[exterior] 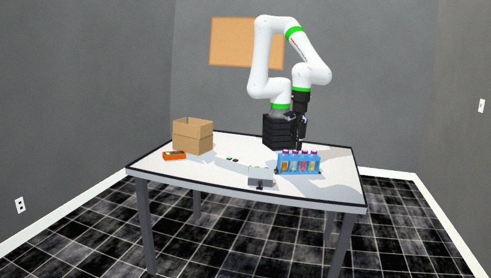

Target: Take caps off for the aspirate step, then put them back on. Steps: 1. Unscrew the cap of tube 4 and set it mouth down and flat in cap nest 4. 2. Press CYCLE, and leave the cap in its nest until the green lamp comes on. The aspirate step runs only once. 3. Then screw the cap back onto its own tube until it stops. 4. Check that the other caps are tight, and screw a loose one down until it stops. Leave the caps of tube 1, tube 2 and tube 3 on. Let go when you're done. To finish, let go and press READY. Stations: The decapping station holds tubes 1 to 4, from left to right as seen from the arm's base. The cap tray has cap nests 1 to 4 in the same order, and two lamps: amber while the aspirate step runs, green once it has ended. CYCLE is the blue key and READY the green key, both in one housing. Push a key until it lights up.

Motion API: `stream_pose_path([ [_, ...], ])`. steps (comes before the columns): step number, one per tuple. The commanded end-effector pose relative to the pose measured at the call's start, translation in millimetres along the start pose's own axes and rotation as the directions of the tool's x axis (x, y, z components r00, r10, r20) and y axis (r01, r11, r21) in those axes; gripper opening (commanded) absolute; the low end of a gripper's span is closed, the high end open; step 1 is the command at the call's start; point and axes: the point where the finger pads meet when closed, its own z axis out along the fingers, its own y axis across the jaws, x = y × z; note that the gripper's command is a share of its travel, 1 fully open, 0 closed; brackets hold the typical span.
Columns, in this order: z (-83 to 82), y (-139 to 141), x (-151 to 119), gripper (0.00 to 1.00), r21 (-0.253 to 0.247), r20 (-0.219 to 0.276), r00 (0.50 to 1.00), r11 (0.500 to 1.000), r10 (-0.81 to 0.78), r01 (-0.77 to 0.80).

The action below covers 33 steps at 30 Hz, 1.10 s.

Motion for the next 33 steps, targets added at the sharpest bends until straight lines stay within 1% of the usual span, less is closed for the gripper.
stream_pose_path([
  [1,8.2,-1,0,0.41,0.001,0.000,1.000,1.000,0.000,0.000],
  [2,10.7,-1,0,0.41,0.001,0.000,1.000,1.000,0.000,0.000],
  [33,20.6,-1,0,0.41,0.001,0.000,1.000,1.000,0.000,0.000],
])
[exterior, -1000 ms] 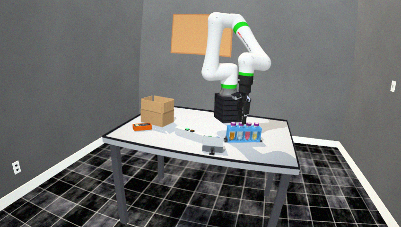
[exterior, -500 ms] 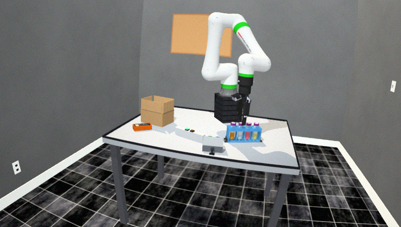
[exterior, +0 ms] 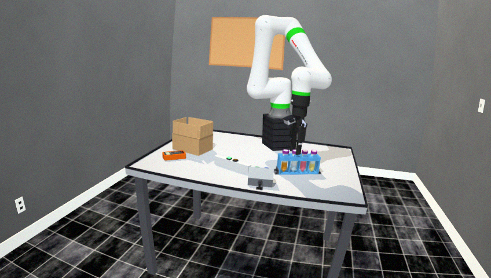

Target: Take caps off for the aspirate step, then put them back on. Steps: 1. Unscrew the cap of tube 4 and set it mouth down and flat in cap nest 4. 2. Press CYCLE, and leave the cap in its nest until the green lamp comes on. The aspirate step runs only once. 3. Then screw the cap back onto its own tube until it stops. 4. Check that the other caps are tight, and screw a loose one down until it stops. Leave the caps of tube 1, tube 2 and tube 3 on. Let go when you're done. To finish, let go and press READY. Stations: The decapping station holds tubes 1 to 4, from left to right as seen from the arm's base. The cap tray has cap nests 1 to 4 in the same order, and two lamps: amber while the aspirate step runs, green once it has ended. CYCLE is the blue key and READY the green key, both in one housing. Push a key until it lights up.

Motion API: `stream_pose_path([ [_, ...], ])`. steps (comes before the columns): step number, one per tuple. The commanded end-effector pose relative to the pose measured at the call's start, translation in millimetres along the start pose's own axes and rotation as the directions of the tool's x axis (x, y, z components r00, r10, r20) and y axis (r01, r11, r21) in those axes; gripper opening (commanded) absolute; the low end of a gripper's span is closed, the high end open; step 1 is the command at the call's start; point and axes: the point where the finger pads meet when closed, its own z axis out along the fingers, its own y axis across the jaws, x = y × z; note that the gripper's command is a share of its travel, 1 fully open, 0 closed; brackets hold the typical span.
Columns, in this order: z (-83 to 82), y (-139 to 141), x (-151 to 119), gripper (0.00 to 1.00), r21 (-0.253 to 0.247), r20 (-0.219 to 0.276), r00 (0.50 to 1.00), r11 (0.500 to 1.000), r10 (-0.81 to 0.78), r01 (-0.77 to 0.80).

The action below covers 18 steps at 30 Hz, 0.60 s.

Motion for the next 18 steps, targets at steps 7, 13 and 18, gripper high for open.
stream_pose_path([
  [7,-0.6,-0.7,0.1,0.30,0.001,0.000,1.000,1.000,0.000,0.000],
  [13,-0.6,-0.7,0.1,0.30,0.001,0.000,1.000,1.000,0.000,0.000],
  [18,-0.5,-0.7,0.1,0.30,0.001,0.000,0.998,0.998,0.060,-0.060],
])
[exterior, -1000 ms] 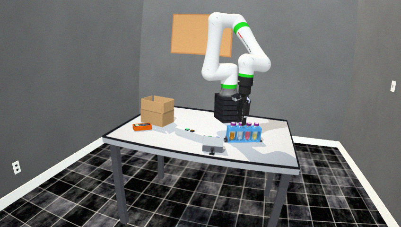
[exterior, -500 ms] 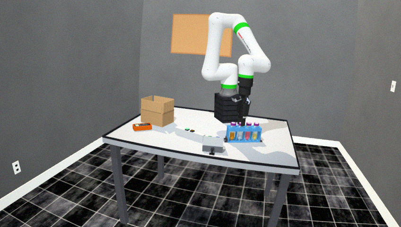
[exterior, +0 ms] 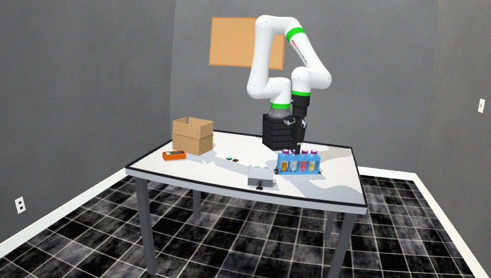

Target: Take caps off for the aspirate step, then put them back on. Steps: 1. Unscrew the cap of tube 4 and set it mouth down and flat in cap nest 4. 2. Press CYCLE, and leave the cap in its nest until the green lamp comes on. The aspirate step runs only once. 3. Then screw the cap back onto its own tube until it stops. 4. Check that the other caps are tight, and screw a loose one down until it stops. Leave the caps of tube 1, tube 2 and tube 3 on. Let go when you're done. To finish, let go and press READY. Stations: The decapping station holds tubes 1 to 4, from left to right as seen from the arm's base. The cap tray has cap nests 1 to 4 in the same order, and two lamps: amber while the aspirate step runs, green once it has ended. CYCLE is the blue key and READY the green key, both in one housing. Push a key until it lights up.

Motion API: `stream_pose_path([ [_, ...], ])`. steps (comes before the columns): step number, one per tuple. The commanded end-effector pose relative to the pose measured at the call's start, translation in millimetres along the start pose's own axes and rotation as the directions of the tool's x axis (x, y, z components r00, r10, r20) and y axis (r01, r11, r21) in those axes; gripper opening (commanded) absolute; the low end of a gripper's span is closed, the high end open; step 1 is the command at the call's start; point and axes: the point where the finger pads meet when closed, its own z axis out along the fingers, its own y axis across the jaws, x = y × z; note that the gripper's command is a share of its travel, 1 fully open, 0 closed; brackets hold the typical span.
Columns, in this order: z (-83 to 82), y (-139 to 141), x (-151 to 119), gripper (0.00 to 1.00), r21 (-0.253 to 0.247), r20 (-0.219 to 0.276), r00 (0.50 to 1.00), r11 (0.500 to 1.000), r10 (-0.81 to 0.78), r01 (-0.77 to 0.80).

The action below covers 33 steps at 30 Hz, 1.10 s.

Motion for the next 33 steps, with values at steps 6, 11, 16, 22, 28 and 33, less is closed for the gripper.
stream_pose_path([
  [6,-0.3,-0.7,0.1,0.30,0.002,0.000,0.987,0.987,0.163,-0.163],
  [11,-0.3,-0.7,0.1,0.30,0.002,0.000,0.965,0.965,0.260,-0.260],
  [16,-0.1,-0.7,0.1,0.30,0.002,0.000,0.948,0.948,0.318,-0.318],
  [22,0.0,-0.7,0.1,0.30,0.002,0.000,0.903,0.903,0.429,-0.429],
  [28,-0.5,-0.7,0.1,0.41,0.002,0.000,0.891,0.891,0.455,-0.455],
  [33,-0.5,-0.7,0.1,0.41,0.002,0.000,0.891,0.891,0.455,-0.455],
])
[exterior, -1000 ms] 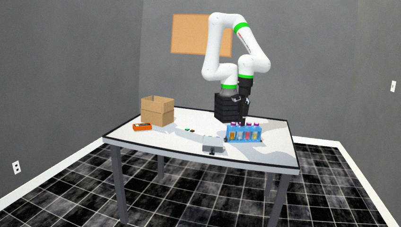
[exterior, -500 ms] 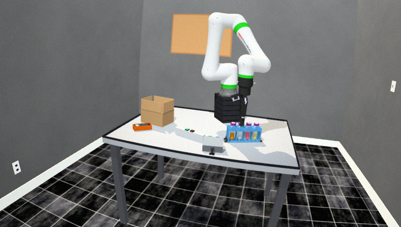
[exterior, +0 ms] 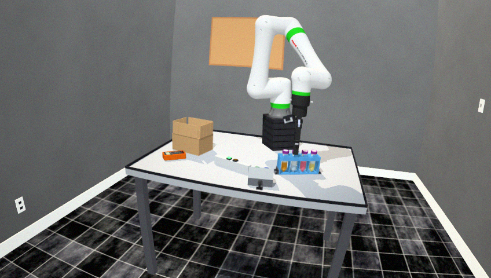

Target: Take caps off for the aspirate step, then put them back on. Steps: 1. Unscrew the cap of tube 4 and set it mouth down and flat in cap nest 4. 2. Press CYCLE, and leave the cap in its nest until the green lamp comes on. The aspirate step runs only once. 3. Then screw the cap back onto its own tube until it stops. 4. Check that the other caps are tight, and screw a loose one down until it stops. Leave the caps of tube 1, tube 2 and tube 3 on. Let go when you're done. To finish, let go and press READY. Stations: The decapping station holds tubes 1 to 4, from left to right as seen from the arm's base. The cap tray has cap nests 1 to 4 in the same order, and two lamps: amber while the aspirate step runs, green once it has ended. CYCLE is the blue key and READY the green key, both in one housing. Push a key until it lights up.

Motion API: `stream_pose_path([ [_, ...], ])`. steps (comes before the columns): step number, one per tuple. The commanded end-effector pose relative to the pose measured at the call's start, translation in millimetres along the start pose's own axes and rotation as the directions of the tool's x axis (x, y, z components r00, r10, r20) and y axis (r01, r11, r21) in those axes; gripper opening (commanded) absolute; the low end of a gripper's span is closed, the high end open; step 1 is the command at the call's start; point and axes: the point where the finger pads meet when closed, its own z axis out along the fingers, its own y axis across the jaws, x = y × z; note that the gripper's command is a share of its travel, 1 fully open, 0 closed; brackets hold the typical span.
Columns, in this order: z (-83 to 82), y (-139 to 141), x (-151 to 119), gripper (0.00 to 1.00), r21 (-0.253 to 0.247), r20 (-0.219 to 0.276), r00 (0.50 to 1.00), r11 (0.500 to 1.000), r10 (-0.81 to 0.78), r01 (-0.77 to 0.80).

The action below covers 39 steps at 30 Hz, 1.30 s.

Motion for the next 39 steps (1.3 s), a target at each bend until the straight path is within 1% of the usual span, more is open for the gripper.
stream_pose_path([
  [1,-0.6,-1,0,0.41,0.001,0.000,1.000,1.000,0.000,0.000],
  [6,-0.6,-1,0,0.41,0.001,0.000,1.000,1.000,0.000,0.000],
  [13,-21.6,-1,0,0.41,0.001,0.000,1.000,1.000,0.000,0.000],
  [15,-21.6,-1,0,0.41,0.001,0.000,1.000,1.000,0.000,0.000],
  [23,-45.6,-1,0,0.41,0.001,0.000,1.000,1.000,0.000,0.000],
  [24,-46.1,-1,0,0.41,0.001,0.000,1.000,1.000,0.000,0.000],
  [25,-46.2,-6,6,0.10,0.001,0.000,1.000,1.000,-0.015,0.015],
  [30,-46.4,-32,39,0.10,0.001,0.000,1.000,1.000,-0.015,0.015],
  [32,-46.4,-32,39,0.10,0.001,0.000,1.000,1.000,-0.015,0.015],
  [39,-46.8,-69,84,0.10,0.001,0.000,1.000,1.000,-0.015,0.015],
])
